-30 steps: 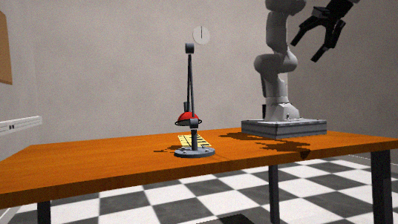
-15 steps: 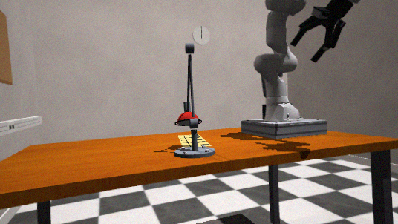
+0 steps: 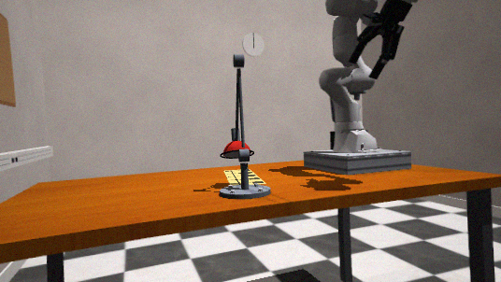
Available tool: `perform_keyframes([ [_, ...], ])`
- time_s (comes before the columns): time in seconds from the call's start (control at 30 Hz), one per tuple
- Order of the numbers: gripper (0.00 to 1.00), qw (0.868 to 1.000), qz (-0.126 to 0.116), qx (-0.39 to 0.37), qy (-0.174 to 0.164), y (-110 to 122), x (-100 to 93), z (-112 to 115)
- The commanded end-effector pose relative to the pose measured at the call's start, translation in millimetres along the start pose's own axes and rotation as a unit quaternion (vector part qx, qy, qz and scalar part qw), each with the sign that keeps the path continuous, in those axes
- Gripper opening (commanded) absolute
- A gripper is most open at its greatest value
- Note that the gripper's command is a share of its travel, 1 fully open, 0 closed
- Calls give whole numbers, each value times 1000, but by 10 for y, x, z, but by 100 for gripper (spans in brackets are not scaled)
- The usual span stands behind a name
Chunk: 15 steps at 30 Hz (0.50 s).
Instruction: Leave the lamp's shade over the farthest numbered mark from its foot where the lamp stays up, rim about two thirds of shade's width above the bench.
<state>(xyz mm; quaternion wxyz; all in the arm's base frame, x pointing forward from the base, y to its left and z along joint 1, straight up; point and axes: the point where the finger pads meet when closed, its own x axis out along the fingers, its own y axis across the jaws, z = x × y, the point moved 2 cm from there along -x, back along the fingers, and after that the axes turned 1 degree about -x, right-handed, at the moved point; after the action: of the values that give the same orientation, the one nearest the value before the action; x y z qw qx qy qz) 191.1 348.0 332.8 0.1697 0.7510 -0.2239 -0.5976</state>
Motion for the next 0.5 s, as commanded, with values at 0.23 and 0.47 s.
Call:
perform_keyframes([
  [0.23, 100, 995, -51, 68, -55, 85, 241, -288],
  [0.47, 100, 986, -74, 117, -97, 257, 497, -507],
])
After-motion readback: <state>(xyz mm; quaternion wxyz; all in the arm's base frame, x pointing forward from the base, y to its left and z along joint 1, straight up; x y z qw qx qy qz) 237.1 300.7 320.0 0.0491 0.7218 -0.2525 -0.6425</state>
